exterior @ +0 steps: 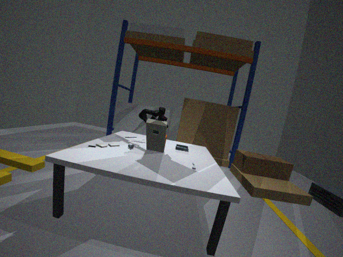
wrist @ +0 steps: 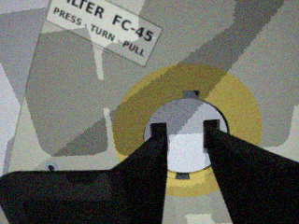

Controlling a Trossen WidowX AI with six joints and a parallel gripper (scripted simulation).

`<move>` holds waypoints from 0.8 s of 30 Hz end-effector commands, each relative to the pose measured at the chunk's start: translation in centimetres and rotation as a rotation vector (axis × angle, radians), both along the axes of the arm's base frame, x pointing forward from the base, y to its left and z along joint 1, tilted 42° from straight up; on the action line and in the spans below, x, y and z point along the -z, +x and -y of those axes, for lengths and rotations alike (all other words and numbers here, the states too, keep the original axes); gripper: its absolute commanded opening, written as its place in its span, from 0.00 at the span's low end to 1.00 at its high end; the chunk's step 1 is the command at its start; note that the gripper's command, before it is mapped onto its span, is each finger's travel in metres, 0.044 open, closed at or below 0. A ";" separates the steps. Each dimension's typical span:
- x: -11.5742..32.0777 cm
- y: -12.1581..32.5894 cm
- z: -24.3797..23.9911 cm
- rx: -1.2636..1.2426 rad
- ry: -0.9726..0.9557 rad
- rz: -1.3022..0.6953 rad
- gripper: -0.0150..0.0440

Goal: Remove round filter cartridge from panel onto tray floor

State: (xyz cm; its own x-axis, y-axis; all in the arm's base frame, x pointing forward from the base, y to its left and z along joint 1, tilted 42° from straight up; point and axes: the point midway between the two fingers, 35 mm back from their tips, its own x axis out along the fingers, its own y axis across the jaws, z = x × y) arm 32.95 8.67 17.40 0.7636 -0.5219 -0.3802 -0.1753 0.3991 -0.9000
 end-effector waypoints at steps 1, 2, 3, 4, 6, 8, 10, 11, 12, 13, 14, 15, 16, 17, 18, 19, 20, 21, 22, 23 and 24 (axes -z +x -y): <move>0.2 0.2 0.1 -0.004 0.000 -0.005 0.44; 0.2 0.3 0.1 -0.004 0.000 -0.005 0.44; 0.3 0.4 0.2 -0.004 0.000 -0.005 0.44; 0.3 0.5 0.2 -0.004 0.000 -0.005 0.44; 0.4 0.6 0.3 -0.004 0.000 -0.005 0.44; 0.4 0.6 0.4 -0.004 0.000 -0.005 0.44; 0.4 0.7 0.4 -0.004 0.000 -0.005 0.44; 0.4 0.7 0.4 -0.004 0.000 -0.005 0.44; 0.5 0.7 0.4 -0.004 0.000 -0.005 0.44; 0.5 0.7 0.4 -0.004 0.000 -0.005 0.44; 0.5 0.8 0.5 -0.004 0.000 -0.005 0.44; 0.5 0.8 0.5 -0.004 0.000 -0.005 0.44; 0.5 0.8 0.5 -0.004 0.000 -0.004 0.44; 0.5 0.8 0.5 -0.004 0.000 -0.004 0.44; 0.5 0.9 0.5 -0.004 0.000 -0.004 0.44; 0.5 0.9 0.5 -0.004 0.000 -0.004 0.44; 0.5 0.9 0.6 -0.004 0.000 -0.004 0.44; 0.6 0.9 0.6 -0.004 0.000 -0.004 0.44; 0.6 0.9 0.6 -0.004 0.000 -0.004 0.44; 0.6 1.0 0.6 -0.004 0.000 -0.004 0.44; 0.6 1.0 0.6 -0.004 0.000 -0.004 0.44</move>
State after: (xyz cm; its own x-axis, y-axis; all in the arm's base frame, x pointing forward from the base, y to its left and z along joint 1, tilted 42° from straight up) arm 33.63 8.33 17.11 0.7686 -0.5177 -0.3758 -0.1757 0.3939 -0.9022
